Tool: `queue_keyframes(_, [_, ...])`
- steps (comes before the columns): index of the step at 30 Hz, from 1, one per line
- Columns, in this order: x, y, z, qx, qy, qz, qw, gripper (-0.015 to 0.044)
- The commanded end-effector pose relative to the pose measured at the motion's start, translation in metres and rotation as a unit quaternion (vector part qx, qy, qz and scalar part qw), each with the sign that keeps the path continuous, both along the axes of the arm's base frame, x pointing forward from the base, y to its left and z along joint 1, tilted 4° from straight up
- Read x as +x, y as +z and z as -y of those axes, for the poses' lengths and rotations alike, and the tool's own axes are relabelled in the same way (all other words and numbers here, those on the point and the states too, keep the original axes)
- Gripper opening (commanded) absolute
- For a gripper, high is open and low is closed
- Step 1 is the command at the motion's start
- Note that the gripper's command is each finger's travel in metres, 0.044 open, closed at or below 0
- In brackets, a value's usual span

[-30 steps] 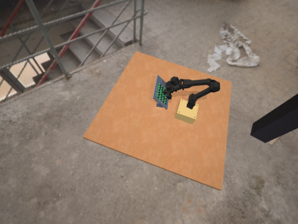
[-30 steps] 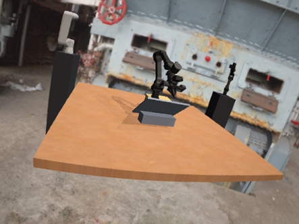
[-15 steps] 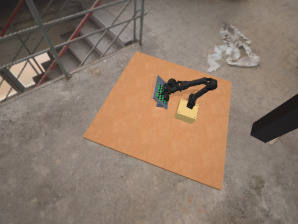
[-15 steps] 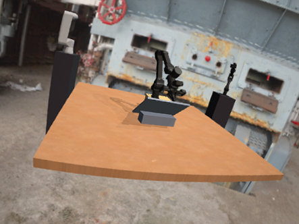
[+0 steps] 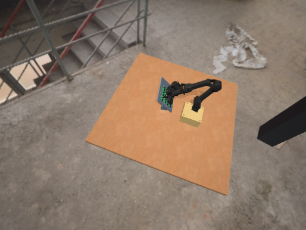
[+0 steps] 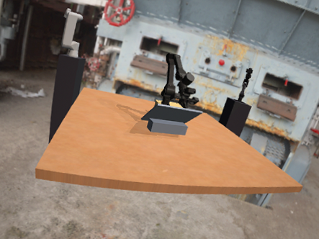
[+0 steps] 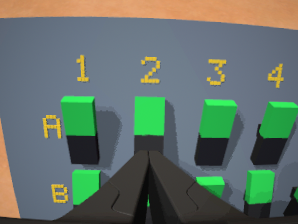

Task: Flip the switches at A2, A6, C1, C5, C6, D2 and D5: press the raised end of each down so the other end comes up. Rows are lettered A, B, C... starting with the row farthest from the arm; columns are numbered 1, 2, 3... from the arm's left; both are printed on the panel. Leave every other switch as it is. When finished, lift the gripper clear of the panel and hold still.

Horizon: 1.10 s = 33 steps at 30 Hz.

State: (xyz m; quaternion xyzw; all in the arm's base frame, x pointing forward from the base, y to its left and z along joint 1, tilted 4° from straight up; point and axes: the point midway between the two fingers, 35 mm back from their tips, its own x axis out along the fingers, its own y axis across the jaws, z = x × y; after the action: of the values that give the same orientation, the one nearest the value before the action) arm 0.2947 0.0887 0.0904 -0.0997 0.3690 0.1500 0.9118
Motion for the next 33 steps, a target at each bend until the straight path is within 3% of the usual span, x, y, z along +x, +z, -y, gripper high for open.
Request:
queue_keyframes(1, [0.0004,-0.0001,0.0002,0.0,-0.002,0.001,1.0,0.0])
queue_keyframes(33, [0.0024,-0.0023,-0.0004,0.0,-0.002,0.001,1.0,0.0])
